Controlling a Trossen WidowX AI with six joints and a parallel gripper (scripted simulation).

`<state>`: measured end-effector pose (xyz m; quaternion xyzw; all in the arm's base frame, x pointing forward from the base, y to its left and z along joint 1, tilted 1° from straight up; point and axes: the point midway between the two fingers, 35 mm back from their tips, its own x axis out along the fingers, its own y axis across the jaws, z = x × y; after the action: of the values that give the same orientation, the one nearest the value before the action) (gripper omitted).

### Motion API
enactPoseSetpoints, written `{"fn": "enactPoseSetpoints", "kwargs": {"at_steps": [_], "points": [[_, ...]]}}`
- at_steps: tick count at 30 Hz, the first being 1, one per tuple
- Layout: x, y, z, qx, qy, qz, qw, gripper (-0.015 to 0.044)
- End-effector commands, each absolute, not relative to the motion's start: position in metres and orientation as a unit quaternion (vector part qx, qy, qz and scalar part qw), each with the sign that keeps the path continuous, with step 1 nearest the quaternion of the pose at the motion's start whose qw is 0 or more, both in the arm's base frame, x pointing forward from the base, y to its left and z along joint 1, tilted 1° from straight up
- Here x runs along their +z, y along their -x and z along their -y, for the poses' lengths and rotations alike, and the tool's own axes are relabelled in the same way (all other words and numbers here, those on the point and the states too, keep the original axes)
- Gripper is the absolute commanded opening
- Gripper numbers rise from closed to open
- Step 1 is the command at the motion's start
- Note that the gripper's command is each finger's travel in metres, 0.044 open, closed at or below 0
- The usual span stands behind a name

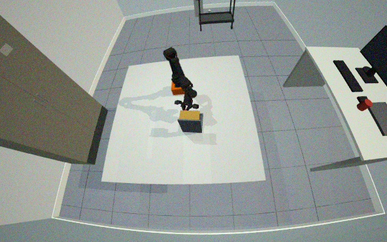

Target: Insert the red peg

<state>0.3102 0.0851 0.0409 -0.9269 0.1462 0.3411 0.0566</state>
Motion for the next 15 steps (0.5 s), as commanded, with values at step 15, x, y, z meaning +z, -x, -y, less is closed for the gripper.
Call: {"fn": "enactPoseSetpoints", "kwargs": {"at_steps": [15], "points": [[0.035,-0.321,-0.128,0.338,0.930,-0.133,0.052,0.0000]]}}
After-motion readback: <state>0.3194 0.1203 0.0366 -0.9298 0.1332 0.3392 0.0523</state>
